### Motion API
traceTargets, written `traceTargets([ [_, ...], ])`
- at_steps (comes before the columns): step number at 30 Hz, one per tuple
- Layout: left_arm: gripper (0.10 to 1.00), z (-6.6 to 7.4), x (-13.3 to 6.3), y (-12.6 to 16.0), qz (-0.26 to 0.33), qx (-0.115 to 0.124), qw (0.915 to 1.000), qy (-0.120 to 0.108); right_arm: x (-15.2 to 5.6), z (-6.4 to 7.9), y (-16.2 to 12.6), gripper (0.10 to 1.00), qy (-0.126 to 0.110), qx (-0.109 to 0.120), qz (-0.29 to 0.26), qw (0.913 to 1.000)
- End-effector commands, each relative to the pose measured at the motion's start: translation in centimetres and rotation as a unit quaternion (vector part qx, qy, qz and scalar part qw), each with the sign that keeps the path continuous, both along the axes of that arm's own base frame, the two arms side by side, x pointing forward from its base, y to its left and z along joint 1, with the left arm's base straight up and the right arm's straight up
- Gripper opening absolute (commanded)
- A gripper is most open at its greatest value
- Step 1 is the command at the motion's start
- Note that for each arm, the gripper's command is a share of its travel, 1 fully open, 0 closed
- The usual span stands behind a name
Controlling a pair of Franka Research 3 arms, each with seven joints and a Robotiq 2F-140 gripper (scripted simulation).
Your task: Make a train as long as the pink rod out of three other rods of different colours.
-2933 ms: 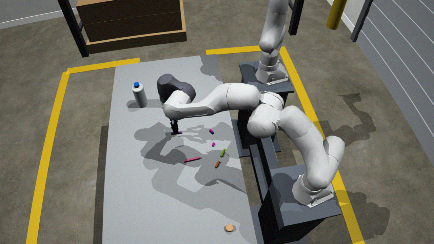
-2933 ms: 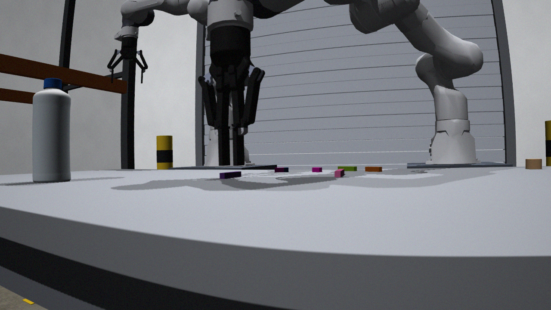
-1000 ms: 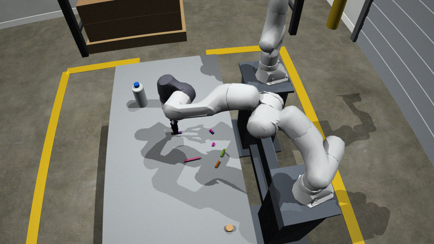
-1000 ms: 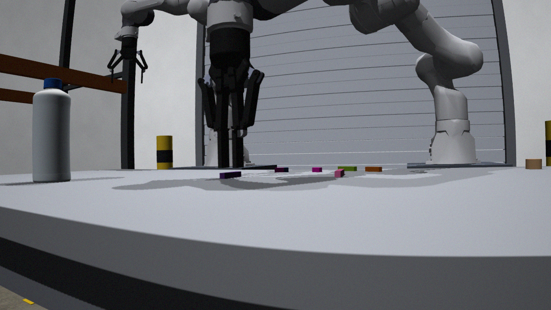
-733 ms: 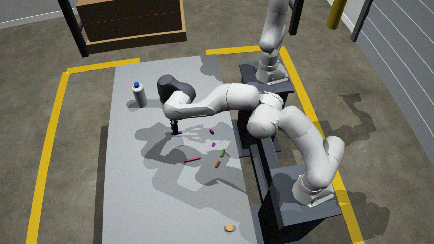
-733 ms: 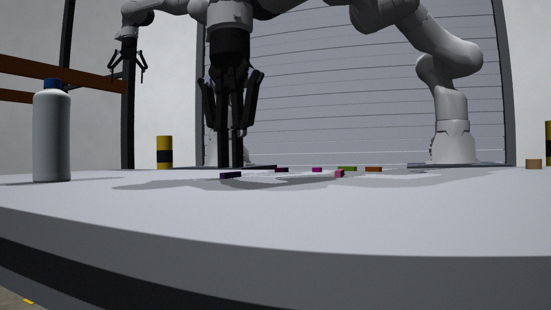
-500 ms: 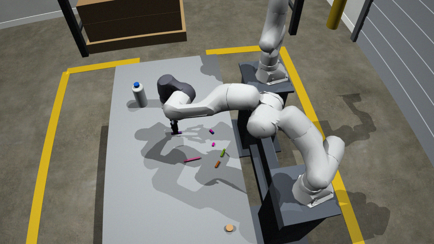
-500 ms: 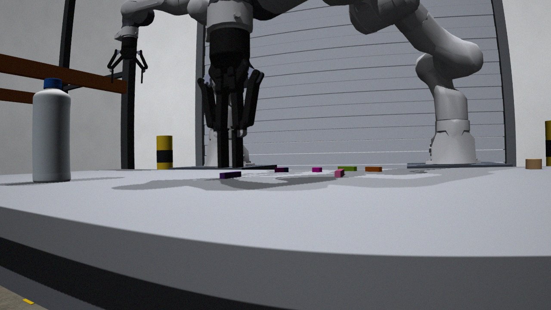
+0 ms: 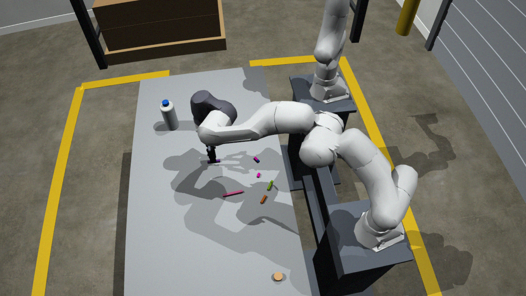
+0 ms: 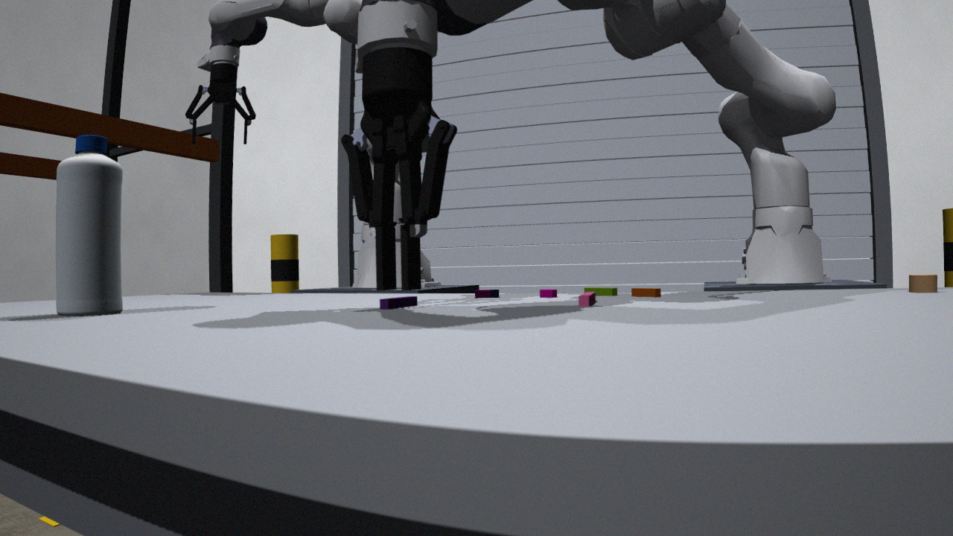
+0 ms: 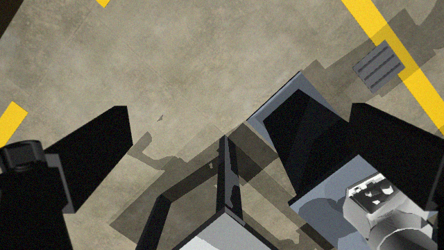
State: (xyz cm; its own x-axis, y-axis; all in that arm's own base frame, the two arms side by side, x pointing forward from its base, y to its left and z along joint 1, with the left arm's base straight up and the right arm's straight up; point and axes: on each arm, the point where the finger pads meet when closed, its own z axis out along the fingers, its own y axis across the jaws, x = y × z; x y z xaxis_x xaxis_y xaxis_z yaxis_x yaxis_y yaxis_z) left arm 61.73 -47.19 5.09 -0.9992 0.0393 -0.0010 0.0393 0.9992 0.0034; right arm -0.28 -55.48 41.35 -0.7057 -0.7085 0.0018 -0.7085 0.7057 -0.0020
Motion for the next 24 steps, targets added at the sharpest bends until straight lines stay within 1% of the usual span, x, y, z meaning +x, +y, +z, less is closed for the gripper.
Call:
traceTargets([
  [1,0.231,-0.01,-0.01,-0.1,0.002,-0.002,1.0,0.001,0.05,-0.05,0.04,1.0,0.0,0.001,-0.003,1.0],
  [15,0.231,-0.03,-0.01,-0.1,0.002,-0.002,1.0,0.001,0.05,-0.05,0.04,1.0,0.0,0.001,-0.003,1.0],
  [24,0.231,-0.34,-0.01,-0.1,0.002,-0.002,1.0,0.001,0.05,-0.05,0.04,1.0,0.0,0.001,-0.003,1.0],
])
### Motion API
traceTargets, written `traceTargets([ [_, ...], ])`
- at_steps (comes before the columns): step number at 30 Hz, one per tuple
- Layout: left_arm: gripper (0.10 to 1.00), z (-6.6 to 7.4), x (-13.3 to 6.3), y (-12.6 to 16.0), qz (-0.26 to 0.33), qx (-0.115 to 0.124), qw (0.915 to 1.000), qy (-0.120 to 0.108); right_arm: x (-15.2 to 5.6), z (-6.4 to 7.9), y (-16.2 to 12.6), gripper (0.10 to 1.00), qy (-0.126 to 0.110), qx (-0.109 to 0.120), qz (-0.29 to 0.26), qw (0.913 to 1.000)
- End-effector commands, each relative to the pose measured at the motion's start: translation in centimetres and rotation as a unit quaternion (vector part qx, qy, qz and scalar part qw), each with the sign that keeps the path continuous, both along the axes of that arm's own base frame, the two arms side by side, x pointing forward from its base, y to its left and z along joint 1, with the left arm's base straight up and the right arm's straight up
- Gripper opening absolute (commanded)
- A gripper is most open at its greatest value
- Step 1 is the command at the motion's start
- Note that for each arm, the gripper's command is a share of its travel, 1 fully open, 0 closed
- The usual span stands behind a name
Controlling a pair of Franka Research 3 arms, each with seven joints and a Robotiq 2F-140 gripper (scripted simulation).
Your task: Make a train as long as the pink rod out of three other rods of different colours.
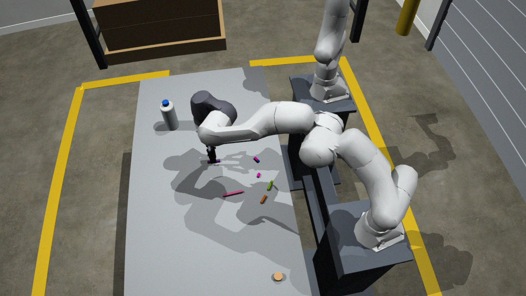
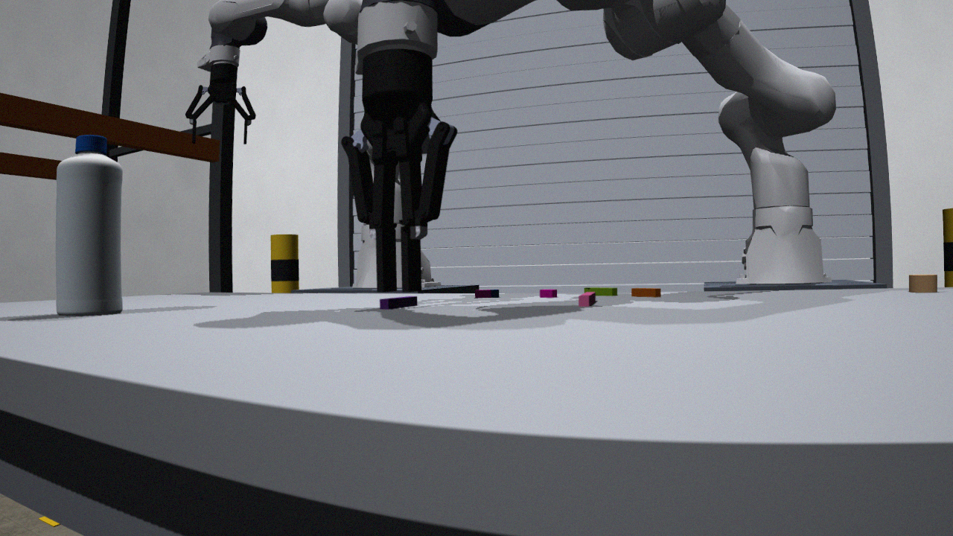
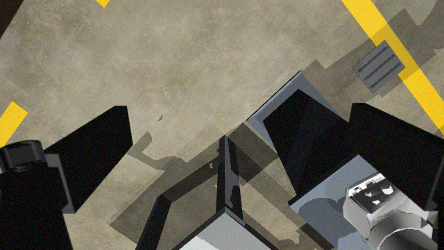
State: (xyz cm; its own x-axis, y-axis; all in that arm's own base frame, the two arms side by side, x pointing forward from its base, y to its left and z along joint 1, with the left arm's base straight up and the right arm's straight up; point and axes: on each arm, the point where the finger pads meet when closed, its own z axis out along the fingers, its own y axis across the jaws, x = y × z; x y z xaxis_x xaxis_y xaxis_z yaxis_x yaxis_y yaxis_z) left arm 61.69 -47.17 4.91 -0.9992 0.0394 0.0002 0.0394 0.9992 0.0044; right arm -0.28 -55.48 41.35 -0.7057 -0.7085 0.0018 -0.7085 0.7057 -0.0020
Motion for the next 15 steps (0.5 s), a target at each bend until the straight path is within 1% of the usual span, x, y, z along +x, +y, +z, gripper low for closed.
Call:
traceTargets([
  [1,0.231,-0.25,0.02,-0.12,0.002,-0.002,1.0,0.0,0.05,-0.05,0.04,1.0,0.0,0.001,-0.003,1.0],
  [10,0.231,-1.03,0.02,-0.12,0.002,-0.002,1.0,0.0,0.05,-0.05,0.04,1.0,0.0,0.001,-0.003,1.0],
  [15,0.231,-1.21,0.02,-0.12,0.002,-0.002,1.0,0.0,0.05,-0.05,0.04,1.0,0.0,0.001,-0.003,1.0],
])
